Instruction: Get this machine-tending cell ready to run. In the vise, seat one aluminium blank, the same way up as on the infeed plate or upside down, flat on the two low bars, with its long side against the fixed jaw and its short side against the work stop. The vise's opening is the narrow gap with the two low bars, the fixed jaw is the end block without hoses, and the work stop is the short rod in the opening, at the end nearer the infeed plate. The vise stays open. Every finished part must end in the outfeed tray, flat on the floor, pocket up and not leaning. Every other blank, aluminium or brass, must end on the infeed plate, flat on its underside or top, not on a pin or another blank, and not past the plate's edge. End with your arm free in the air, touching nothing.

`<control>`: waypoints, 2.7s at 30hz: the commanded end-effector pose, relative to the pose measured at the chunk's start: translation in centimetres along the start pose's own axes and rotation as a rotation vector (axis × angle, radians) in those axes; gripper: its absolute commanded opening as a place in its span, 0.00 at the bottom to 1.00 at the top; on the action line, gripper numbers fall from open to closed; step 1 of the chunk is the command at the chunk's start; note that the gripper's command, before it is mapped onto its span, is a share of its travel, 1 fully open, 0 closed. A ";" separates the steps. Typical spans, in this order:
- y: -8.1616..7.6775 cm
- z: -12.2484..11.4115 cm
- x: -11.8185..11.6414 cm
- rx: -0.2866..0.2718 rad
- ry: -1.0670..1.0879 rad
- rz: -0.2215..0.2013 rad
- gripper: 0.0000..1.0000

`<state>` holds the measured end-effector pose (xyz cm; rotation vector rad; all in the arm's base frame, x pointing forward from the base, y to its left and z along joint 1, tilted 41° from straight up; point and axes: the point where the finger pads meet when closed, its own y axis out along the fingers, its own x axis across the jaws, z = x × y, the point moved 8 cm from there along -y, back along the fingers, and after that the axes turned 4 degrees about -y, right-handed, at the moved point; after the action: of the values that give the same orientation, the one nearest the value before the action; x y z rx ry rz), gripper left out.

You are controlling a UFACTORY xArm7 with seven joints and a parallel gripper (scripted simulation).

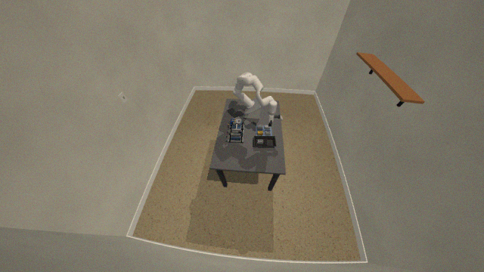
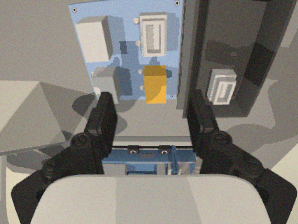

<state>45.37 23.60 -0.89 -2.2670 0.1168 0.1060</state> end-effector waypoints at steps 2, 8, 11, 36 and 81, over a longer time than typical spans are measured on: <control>0.1 0.1 0.1 0.003 0.000 -0.004 0.69; 1.2 0.1 0.1 0.003 0.000 -0.004 0.69; 1.5 0.1 0.1 0.003 0.000 -0.004 0.69; 10.1 0.1 0.2 0.003 0.000 -0.004 0.69; 13.1 0.2 0.3 0.003 0.000 -0.004 0.69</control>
<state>43.92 15.11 -11.13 -2.2672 0.1173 0.1063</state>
